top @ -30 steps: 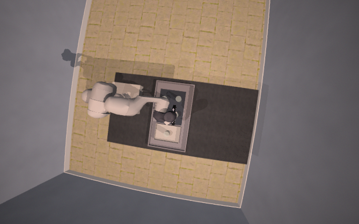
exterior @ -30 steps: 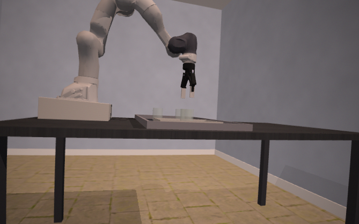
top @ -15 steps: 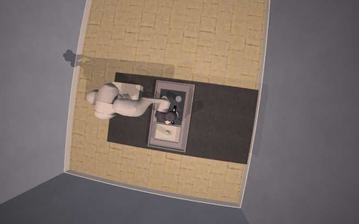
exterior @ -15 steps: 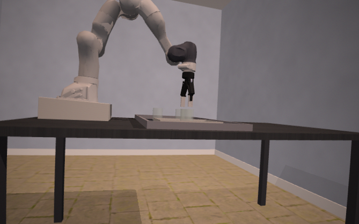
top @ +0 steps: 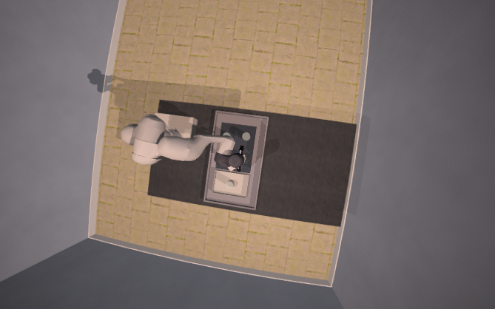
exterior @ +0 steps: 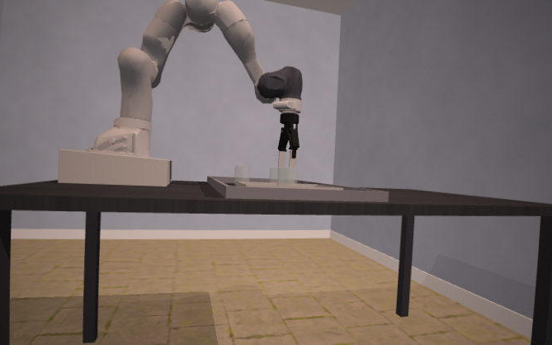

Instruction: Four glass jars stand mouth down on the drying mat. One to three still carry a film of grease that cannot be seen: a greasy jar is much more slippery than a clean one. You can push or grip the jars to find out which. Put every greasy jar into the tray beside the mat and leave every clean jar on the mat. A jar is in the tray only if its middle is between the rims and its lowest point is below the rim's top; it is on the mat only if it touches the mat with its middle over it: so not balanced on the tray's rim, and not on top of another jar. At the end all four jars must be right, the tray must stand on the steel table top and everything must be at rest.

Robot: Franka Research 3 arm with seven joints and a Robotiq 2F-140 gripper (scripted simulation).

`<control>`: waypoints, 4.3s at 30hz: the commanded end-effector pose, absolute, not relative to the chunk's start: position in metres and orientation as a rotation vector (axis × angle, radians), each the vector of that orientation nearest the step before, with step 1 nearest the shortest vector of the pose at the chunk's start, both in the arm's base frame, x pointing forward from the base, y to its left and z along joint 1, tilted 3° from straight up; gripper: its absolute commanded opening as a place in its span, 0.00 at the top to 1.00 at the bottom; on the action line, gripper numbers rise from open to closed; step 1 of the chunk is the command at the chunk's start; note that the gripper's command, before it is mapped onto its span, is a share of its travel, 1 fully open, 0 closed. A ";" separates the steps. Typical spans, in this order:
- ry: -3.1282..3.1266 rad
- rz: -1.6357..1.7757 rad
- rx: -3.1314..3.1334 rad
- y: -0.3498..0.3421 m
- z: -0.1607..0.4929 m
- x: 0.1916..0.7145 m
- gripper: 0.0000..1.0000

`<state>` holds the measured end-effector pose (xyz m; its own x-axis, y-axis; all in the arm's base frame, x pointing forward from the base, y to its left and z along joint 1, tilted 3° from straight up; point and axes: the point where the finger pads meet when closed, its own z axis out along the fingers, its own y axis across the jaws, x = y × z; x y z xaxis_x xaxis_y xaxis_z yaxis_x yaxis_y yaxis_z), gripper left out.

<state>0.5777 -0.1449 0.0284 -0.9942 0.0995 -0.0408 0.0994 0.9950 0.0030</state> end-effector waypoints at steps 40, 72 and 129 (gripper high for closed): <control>3.088 -0.005 0.165 -0.147 -0.010 0.582 0.38; 3.088 -0.005 0.165 -0.147 -0.010 0.582 0.44; 3.088 -0.005 0.165 -0.147 -0.010 0.582 0.53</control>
